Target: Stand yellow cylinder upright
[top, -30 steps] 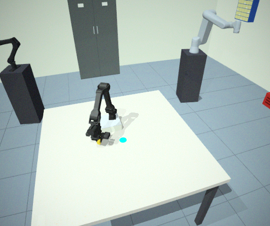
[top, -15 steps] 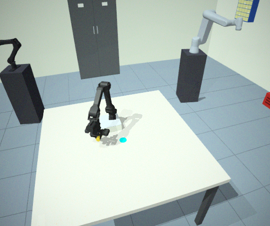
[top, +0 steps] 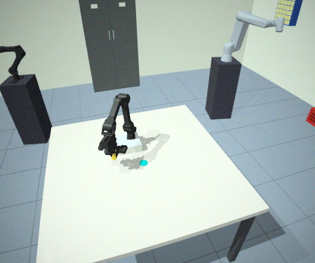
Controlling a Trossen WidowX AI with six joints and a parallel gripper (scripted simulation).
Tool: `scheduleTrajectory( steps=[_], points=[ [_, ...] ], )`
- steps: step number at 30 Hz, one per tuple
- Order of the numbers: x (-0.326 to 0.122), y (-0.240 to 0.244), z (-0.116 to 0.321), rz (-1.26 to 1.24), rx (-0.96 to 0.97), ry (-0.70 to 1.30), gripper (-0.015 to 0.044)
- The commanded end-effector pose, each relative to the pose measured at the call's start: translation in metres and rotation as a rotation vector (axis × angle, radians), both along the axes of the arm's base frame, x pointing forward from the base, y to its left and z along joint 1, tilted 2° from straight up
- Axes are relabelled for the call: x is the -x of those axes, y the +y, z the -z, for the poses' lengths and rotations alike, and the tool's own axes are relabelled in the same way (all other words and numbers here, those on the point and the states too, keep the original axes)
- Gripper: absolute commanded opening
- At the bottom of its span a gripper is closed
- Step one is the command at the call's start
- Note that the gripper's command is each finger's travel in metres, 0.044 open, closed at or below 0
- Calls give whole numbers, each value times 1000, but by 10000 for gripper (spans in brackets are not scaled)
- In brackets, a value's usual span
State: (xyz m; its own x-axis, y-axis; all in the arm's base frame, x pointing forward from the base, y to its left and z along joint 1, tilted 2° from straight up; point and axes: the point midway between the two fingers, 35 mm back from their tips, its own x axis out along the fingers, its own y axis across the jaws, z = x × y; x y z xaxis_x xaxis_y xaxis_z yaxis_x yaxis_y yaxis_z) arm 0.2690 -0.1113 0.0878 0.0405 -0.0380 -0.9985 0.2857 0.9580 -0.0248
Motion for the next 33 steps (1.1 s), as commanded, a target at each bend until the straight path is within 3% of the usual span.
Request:
scheduleTrajectory(
  steps=[1,8,33],
  points=[
    [0,1,-11,-9,-2,-8,105],
    [2,4,-20,-32,-4,-4,105],
    [-3,85,-26,-813,21,20,105]
  ],
)
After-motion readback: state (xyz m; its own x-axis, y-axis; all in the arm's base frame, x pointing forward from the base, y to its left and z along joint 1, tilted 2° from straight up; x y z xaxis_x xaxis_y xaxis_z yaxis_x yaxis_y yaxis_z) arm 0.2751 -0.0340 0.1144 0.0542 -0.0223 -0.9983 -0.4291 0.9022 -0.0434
